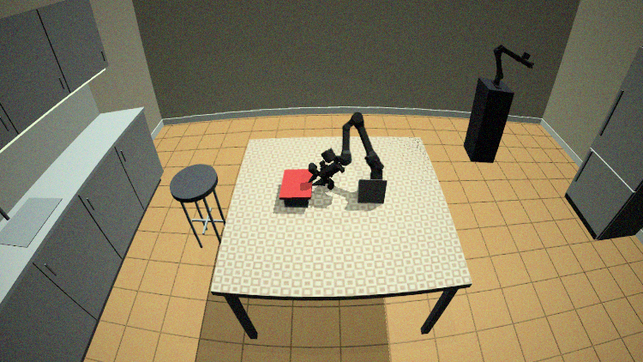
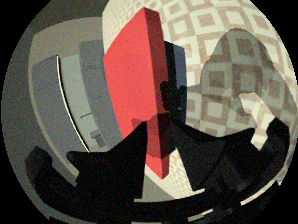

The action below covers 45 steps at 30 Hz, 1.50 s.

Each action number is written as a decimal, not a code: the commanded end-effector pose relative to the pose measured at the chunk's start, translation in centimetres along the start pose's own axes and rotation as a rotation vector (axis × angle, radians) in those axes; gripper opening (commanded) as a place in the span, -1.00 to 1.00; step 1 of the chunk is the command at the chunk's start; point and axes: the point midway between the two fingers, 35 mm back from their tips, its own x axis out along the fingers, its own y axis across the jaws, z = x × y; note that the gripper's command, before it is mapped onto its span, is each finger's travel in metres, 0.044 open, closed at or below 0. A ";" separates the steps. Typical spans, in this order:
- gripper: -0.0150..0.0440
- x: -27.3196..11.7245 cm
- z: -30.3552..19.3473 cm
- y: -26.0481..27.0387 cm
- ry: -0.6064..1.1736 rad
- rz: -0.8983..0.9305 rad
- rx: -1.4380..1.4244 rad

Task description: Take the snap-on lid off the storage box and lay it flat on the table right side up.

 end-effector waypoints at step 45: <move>-0.49 -0.5 -0.1 0.8 0.000 0.007 0.001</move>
